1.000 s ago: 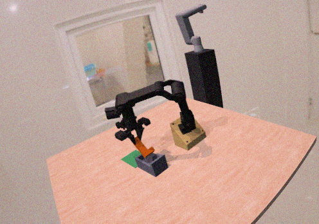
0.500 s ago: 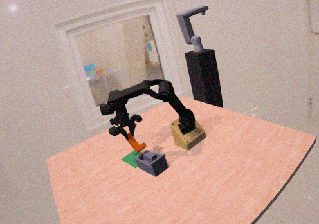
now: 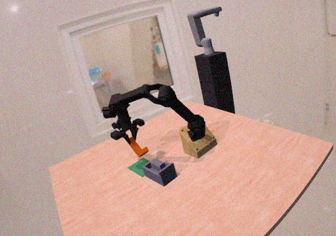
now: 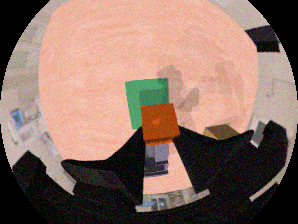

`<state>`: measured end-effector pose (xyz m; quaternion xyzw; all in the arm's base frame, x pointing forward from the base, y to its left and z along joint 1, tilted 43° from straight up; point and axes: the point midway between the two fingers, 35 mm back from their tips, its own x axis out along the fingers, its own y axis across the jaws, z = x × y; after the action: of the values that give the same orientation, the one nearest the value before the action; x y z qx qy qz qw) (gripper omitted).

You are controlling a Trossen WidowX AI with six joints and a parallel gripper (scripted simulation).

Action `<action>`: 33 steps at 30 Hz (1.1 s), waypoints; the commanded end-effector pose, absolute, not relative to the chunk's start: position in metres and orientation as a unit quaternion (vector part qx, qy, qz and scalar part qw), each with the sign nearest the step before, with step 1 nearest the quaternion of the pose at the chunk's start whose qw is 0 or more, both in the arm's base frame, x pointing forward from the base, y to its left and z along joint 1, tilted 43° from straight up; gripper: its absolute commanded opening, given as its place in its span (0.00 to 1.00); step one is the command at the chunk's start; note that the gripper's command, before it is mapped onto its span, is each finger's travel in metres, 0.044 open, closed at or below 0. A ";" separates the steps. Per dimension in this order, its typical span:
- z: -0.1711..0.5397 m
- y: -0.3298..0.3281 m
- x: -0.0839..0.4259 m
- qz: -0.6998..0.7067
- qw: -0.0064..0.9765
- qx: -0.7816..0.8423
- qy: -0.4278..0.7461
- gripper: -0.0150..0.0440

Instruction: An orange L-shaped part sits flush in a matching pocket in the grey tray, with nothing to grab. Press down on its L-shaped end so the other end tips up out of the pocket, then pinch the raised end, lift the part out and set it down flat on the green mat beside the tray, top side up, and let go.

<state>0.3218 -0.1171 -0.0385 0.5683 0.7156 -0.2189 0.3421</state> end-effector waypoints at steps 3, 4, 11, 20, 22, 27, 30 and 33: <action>-0.045 -0.115 0.322 -0.218 0.342 0.565 0.718 0.25; -0.047 -0.114 0.321 -0.218 0.342 0.565 0.718 0.25; -0.055 -0.107 0.320 -0.217 0.342 0.566 0.718 0.25; -0.065 -0.097 0.318 -0.217 0.342 0.566 0.718 0.25; -0.067 -0.095 0.318 -0.217 0.342 0.566 0.718 0.25; -0.073 -0.090 0.317 -0.217 0.342 0.566 0.718 0.25; -0.076 -0.087 0.316 -0.217 0.342 0.566 0.718 0.25; -0.080 -0.083 0.316 -0.217 0.342 0.566 0.718 0.25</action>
<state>0.3184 -0.0893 -0.0740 0.5646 0.7163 -0.2162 0.3484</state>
